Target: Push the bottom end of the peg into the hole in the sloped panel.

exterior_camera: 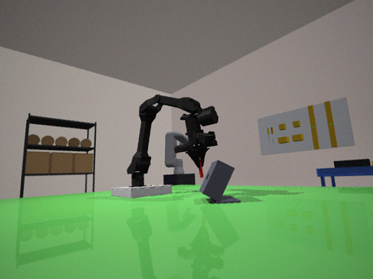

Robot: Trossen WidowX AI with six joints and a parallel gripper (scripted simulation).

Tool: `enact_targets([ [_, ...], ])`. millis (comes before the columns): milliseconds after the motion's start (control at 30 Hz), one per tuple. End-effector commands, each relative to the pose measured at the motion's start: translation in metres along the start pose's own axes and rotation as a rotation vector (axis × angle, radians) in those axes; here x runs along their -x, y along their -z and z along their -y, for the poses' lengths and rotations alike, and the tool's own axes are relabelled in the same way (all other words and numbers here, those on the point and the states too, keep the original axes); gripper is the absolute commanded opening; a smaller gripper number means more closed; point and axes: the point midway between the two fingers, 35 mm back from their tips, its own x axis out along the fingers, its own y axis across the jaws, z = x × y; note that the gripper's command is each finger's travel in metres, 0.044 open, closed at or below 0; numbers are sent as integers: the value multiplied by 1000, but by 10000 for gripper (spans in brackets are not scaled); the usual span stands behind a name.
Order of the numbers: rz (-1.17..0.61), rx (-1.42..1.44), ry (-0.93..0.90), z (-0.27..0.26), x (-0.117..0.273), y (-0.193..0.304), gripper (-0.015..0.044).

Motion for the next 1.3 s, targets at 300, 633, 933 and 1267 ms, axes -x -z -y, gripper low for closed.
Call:
enact_targets([
  [300,-8,-116,-65,12,-3,-3,0],
  [633,-5,-200,-116,20,-3,-7,0],
  [933,-2,-276,-163,28,-3,-11,0],
  [1267,2,-358,-216,38,-2,-15,0],
])
